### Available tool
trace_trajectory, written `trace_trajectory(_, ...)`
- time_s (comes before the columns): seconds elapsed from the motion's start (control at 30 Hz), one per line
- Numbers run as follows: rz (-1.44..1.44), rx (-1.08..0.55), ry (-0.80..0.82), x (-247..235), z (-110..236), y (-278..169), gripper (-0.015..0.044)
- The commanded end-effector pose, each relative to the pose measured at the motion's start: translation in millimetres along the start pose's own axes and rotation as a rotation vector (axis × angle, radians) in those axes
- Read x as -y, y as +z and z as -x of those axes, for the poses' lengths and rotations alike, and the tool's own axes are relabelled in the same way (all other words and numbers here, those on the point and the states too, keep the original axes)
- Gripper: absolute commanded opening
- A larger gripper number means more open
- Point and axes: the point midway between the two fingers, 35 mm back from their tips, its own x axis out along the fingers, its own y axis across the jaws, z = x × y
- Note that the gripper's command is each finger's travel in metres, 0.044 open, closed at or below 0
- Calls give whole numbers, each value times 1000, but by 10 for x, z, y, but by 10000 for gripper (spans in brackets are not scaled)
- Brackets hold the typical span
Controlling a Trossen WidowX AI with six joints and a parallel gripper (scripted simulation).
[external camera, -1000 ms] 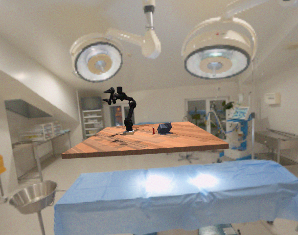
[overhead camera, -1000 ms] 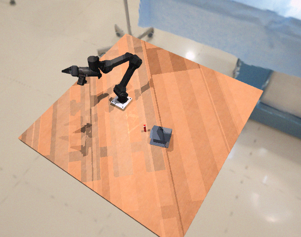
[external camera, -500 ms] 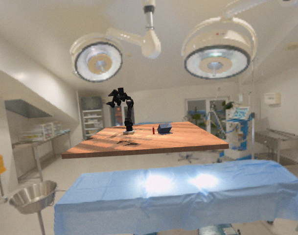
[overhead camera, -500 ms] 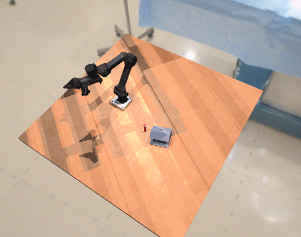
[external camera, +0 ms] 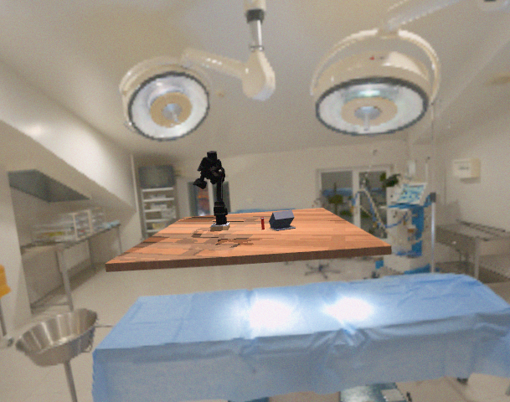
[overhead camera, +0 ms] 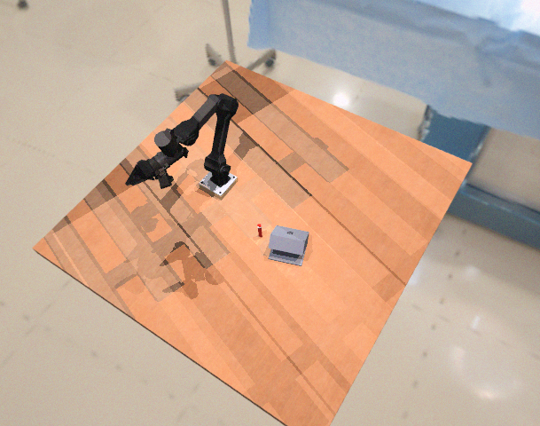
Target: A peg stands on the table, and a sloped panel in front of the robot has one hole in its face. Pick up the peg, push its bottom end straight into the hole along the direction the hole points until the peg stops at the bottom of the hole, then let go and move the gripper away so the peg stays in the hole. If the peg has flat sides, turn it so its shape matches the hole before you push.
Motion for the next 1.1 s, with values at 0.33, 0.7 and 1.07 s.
trace_trajectory(0.33,-5,270,43,57,29,870,440)
trace_trajectory(0.7,-11,420,93,28,157,1416,440)
trace_trajectory(1.07,21,606,191,-73,413,2032,440)
